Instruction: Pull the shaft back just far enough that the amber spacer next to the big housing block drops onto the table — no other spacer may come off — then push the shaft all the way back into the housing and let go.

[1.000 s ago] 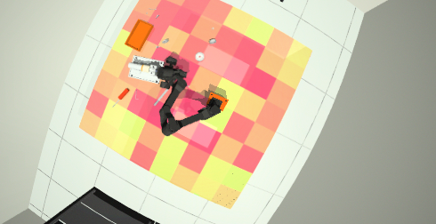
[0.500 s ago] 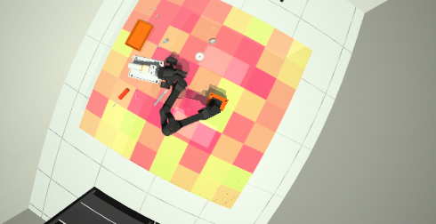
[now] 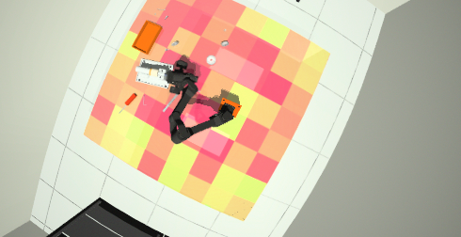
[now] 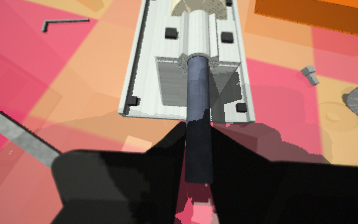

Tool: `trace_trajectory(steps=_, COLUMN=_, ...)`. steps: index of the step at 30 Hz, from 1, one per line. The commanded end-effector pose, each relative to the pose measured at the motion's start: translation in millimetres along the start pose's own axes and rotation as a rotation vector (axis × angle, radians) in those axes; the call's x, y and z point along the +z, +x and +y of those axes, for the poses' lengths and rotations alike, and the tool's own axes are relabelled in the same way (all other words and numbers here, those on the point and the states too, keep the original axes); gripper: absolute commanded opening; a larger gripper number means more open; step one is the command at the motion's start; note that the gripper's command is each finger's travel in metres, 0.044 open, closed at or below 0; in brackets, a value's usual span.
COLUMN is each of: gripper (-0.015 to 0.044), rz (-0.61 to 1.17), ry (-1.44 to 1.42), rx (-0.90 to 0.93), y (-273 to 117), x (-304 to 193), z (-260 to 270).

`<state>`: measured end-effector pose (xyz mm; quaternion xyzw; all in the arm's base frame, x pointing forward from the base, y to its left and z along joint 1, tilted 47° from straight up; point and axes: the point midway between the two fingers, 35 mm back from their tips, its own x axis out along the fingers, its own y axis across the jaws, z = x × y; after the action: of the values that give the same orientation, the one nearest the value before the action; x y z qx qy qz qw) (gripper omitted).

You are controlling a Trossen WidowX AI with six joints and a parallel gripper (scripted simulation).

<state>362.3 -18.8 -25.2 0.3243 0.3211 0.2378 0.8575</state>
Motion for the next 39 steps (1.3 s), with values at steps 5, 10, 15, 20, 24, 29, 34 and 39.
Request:
trace_trajectory(steps=5, gripper=0.0, rz=0.001, ry=-0.003, rx=0.004, y=-1.0, x=-1.0, z=0.7)
trace_trajectory(steps=10, gripper=0.0, rz=0.001, ry=-0.003, rx=0.004, y=-1.3, x=-1.3, z=0.7)
trace_trajectory(steps=15, gripper=0.0, rz=0.001, ry=-0.003, rx=0.004, y=-1.6, x=-1.6, z=0.6)
trace_trajectory(steps=20, gripper=0.0, rz=0.001, ry=-0.003, rx=0.004, y=-1.9, x=-1.9, z=0.6)
trace_trajectory(steps=24, gripper=0.0, rz=0.001, ry=-0.003, rx=0.004, y=-2.2, x=-2.2, z=0.6)
trace_trajectory(steps=29, gripper=0.0, rz=0.001, ry=-0.003, rx=0.004, y=-2.4, x=-2.4, z=0.6)
trace_trajectory(steps=34, gripper=0.0, rz=0.001, ry=-0.003, rx=0.004, y=-2.7, x=-2.7, z=0.6)
trace_trajectory(steps=39, gripper=0.0, rz=0.001, ry=-0.003, rx=0.004, y=-3.0, x=-3.0, z=0.6)
